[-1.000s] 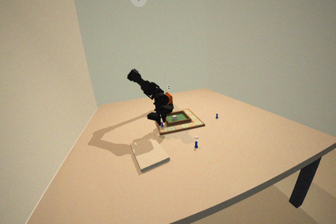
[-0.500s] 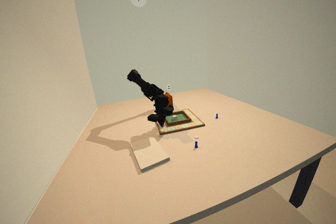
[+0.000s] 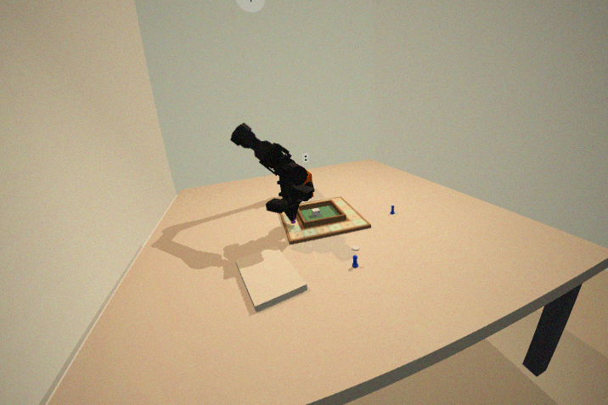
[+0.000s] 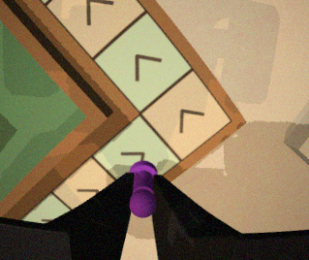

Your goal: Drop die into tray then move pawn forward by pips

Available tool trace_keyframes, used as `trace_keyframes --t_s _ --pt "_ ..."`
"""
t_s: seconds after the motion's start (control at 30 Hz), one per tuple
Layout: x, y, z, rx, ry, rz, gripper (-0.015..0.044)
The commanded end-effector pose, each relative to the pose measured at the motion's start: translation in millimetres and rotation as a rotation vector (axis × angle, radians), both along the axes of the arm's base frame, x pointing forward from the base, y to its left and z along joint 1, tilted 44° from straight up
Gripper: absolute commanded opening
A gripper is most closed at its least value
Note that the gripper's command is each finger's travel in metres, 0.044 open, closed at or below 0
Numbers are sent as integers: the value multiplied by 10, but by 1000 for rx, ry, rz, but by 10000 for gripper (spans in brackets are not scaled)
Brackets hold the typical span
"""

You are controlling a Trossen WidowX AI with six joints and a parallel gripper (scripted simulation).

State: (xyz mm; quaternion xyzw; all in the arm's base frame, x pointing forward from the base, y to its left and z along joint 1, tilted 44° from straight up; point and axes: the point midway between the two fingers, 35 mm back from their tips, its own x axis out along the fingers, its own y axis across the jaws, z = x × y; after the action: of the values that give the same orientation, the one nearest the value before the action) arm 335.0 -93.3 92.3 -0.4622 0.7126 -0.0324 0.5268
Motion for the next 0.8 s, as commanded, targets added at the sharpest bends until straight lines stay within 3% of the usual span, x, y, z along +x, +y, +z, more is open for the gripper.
trace_keyframes --t_s 0.0,0.47,0.77 --pt "26 147 141 6 -5 1 0" --pt "-47 659 725 1 -2 0 0" --pt "76 774 558 4 -10 -1 0"
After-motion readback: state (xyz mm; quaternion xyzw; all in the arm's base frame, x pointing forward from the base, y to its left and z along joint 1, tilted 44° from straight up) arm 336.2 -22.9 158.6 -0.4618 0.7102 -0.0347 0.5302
